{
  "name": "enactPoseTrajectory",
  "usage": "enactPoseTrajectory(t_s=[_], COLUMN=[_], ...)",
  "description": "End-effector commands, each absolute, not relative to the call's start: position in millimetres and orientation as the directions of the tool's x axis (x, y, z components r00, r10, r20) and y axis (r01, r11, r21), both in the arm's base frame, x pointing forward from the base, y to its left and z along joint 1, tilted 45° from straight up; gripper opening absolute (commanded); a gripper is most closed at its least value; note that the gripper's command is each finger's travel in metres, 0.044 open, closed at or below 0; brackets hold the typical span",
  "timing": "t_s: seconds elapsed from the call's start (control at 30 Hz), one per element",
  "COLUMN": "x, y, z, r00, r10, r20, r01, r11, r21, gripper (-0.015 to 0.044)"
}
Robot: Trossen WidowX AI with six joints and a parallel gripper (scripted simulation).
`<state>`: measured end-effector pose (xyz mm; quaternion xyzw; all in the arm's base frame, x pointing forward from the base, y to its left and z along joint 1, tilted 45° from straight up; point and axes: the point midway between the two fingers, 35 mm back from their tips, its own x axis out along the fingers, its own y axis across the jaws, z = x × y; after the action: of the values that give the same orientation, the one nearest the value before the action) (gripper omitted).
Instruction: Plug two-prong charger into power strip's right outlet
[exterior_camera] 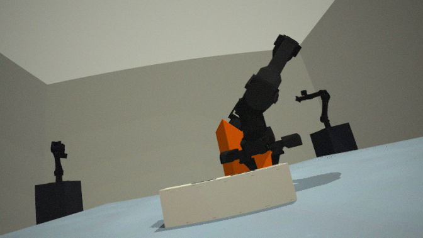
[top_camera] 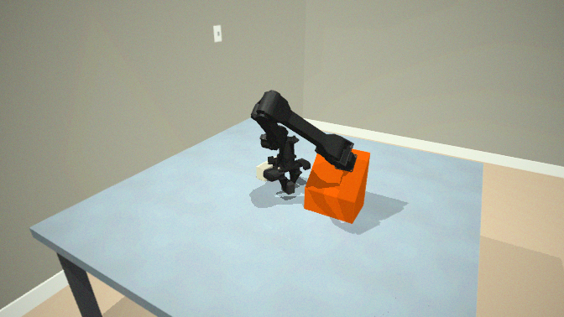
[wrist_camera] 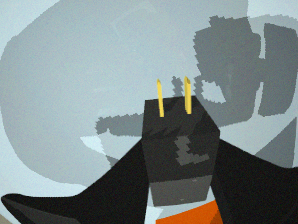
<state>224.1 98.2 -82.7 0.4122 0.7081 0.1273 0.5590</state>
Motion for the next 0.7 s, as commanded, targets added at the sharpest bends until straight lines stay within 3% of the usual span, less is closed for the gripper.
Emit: enactPoseTrajectory(t_s=[0.0,0.07,0.67], x=[224.5,224.7,217.2], y=[97.5,95.3,58.5], z=[-82.1,-80.3,-42.0], r00=[-0.035,-0.035,-0.035], r10=[0.726,0.725,0.729], r20=[-0.687,-0.688,-0.684], r01=[0.439,0.44,0.445], r11=[0.629,0.629,0.624], r21=[0.642,0.641,0.642], gripper=[0.0039,0.0,0.0])
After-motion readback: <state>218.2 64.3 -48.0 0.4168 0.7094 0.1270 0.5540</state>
